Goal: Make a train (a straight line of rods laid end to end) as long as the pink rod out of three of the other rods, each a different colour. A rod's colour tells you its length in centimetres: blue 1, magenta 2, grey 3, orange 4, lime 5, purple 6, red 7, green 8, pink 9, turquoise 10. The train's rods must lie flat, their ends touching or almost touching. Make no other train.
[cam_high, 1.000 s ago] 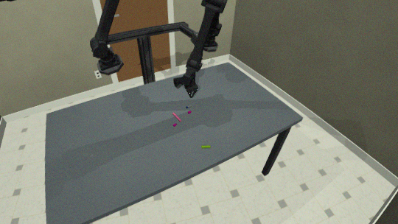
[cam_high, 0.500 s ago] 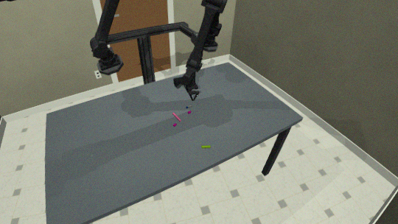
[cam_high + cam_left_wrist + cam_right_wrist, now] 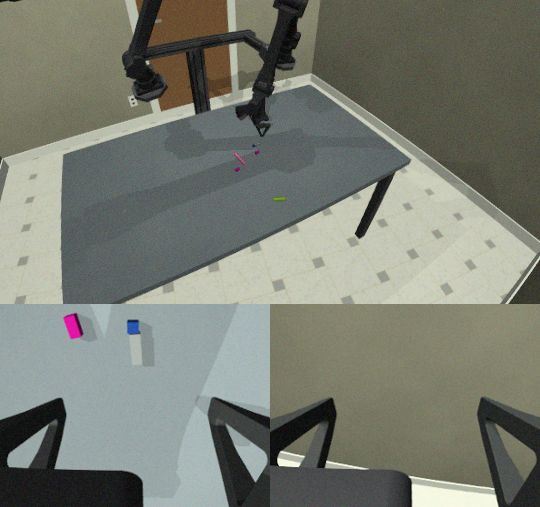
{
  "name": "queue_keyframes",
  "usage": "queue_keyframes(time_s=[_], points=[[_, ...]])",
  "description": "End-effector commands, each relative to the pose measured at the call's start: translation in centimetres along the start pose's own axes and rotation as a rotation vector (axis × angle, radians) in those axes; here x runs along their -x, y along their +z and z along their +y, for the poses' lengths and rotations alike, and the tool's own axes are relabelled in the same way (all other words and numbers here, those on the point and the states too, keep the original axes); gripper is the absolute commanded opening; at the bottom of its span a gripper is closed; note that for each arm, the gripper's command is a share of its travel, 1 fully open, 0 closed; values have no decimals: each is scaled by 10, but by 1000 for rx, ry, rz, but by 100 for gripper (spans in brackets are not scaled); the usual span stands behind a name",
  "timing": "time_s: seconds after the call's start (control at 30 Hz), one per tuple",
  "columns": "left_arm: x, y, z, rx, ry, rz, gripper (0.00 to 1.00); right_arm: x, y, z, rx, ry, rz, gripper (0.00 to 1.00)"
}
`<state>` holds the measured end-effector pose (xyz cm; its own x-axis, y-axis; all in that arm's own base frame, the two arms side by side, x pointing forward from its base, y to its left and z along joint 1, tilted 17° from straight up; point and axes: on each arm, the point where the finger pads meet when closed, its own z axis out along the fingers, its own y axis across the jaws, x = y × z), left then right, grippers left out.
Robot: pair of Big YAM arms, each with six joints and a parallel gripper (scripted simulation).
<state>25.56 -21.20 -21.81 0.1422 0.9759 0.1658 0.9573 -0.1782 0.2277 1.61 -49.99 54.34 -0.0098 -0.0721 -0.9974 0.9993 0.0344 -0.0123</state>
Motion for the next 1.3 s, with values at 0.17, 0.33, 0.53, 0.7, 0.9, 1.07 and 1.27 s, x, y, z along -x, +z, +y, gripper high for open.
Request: queue_keyframes(time_s=[0.17,0.33,0.53,0.7,0.9,1.07,1.27], points=[[5,-7,9,17,-80,-9,100,24,-8,-11,-24,10,-61,100],[-1,1,8,6,-216,1,100,24,-8,-11,-24,10,-61,100],[1,6,5,6,-408,-1,100,24,-8,-11,-24,10,-61,100],[0,9,8,7,-542,-2,100,24,-8,-11,-24,10,-61,100],[1,8,11,11,-691,-10,100,24,-8,-11,-24,10,-61,100],[1,12,9,7,-822,-5,100,24,-8,-11,-24,10,-61,100],[-1,14,11,6,-983,-5,100,24,-8,-11,-24,10,-61,100]])
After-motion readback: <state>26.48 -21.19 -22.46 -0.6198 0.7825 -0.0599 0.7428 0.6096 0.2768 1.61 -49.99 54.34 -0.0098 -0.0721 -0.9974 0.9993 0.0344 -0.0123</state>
